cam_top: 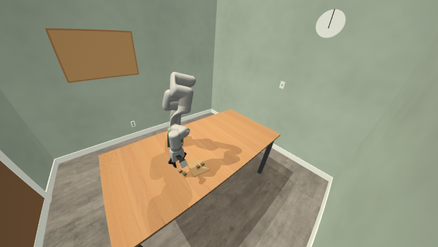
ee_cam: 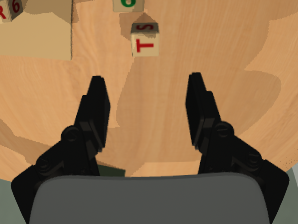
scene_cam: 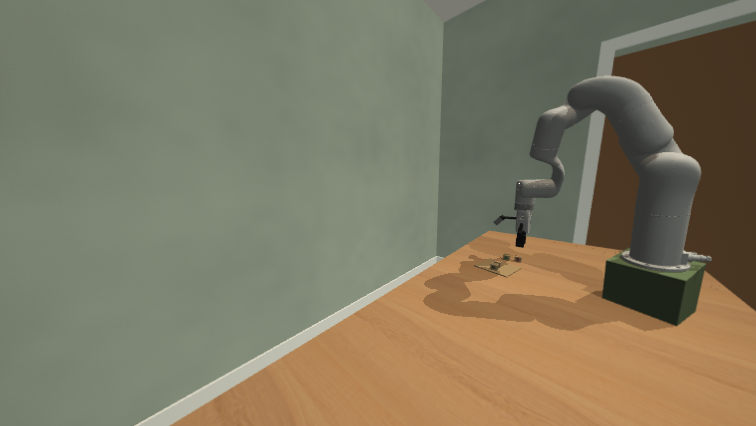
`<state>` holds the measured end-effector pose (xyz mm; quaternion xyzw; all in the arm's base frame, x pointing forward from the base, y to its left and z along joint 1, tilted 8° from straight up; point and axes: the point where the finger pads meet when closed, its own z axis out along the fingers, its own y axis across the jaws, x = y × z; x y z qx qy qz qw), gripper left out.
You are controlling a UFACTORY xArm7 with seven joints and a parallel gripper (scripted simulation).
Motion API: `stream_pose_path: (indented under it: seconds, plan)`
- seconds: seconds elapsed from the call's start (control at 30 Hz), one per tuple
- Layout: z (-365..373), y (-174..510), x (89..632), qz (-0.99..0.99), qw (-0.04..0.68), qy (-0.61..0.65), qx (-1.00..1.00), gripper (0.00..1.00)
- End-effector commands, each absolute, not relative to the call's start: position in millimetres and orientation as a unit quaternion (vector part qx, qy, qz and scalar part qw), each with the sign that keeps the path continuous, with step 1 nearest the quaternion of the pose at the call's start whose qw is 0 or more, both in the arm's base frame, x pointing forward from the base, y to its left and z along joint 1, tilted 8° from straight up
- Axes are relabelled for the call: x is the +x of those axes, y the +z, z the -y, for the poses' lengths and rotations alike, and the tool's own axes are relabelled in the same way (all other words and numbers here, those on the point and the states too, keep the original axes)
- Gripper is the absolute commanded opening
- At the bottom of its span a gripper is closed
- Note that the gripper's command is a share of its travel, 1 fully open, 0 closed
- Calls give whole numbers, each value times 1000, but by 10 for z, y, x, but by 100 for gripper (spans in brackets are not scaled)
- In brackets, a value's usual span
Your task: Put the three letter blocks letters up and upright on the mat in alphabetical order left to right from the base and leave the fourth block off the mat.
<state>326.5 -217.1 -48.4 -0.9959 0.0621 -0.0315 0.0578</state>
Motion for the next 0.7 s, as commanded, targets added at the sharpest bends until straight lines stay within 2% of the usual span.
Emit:
stream_pose_path:
  seconds: [0.0, 0.67]
  plan:
    - [2181, -498, 3279, -62, 57, -33, -996, 63]
    - [2153, -769, 3299, -62, 57, -33, -996, 63]
